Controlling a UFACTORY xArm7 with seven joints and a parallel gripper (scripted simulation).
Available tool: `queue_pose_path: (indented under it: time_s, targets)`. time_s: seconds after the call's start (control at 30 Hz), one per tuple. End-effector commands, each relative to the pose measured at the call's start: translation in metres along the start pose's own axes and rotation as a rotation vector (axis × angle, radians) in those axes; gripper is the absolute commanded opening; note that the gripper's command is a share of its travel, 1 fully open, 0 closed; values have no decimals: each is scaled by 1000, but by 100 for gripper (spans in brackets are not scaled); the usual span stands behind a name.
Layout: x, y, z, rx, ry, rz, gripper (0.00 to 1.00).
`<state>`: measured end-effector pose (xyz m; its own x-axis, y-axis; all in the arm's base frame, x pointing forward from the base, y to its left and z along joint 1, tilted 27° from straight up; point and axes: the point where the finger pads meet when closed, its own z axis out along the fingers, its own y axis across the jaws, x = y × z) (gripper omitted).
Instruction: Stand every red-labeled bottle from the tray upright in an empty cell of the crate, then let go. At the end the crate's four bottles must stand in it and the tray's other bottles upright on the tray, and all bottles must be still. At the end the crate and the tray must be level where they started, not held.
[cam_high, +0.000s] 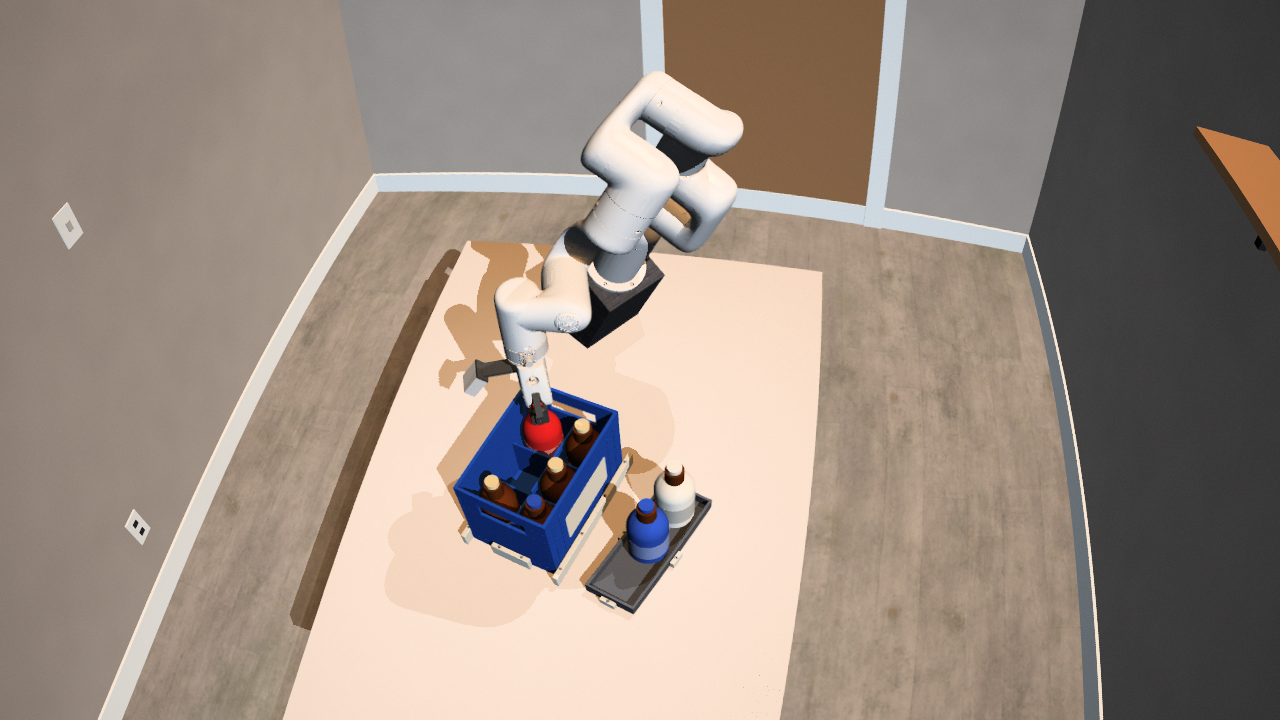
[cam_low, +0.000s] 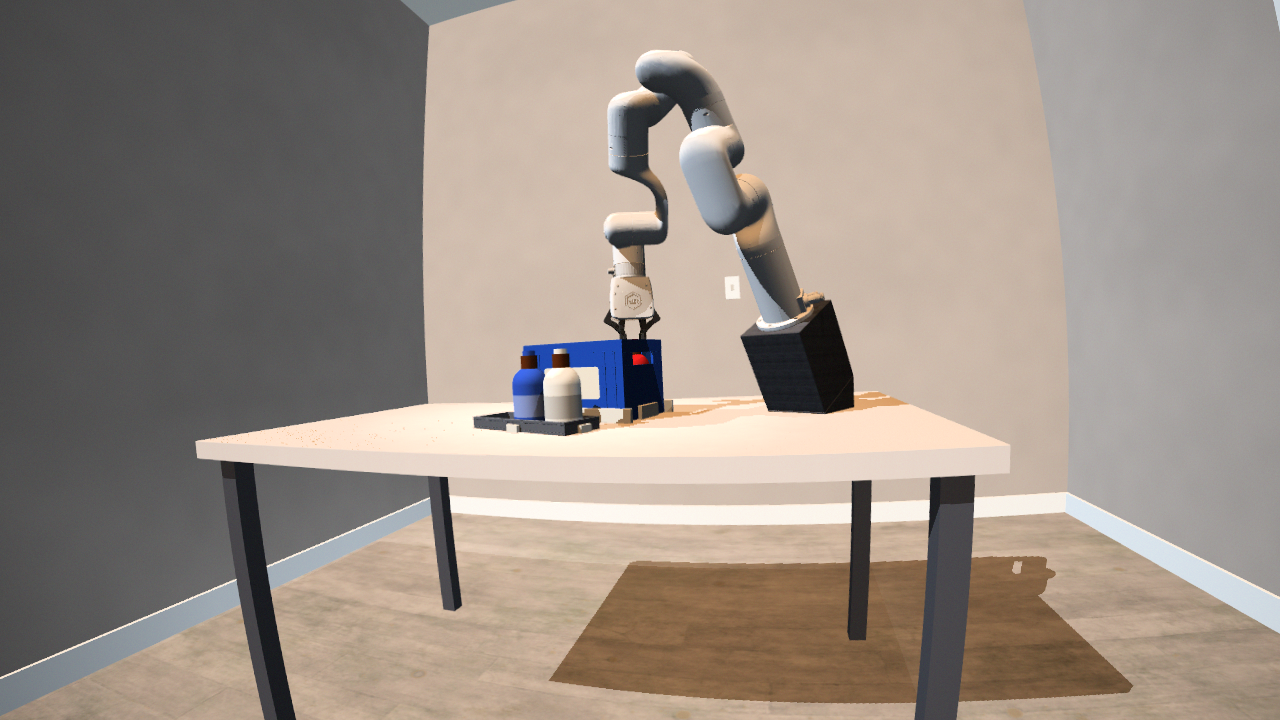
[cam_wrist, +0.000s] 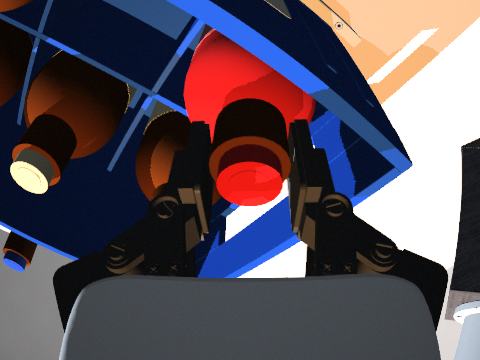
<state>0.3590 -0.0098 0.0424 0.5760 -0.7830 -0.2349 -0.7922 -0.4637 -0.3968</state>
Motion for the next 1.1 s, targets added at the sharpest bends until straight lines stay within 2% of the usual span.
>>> queue_pose_path:
  time_s: [0.0,1.07]
  targets:
    - [1,-1,2,2,3,0,0]
    - [1,-1,12,2,3,0,0]
